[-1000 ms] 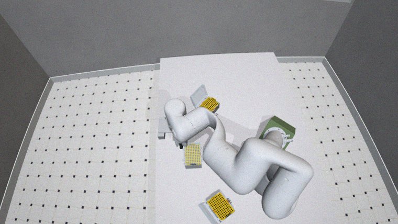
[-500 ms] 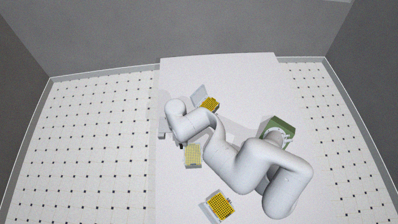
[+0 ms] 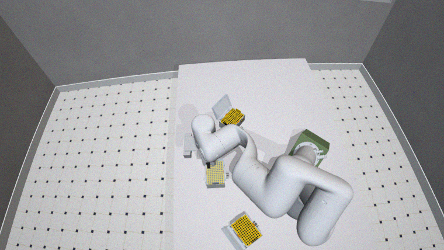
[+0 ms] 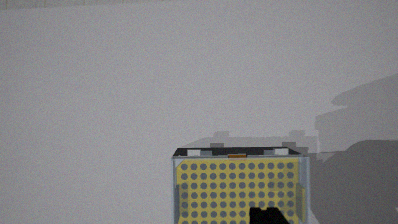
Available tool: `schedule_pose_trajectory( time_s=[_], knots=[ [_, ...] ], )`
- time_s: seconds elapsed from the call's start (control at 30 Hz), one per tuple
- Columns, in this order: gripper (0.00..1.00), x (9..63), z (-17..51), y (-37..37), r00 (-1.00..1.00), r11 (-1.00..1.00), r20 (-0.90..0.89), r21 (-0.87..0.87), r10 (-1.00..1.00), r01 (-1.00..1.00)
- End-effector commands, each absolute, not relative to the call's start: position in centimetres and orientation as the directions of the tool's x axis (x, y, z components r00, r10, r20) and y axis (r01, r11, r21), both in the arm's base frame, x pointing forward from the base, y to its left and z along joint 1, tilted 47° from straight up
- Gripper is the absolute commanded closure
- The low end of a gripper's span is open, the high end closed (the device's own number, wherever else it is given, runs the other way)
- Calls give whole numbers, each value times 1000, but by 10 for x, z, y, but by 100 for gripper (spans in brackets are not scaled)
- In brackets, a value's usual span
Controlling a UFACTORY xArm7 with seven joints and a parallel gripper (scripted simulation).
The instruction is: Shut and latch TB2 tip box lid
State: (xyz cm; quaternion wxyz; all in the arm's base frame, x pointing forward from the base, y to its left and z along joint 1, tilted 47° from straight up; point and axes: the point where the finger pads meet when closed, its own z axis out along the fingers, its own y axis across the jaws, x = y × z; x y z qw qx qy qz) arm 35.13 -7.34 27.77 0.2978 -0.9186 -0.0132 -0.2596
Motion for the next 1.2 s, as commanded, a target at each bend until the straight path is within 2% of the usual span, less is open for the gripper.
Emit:
schedule_pose_trajectory(
  time_s=[0.0, 1.17],
  knots=[
    [100, 349, 271, -70, 863, -823, 488, -539, -132, 178],
    [100, 333, 218, -39, 863, -823, 488, -539, -132, 178]
  ],
)
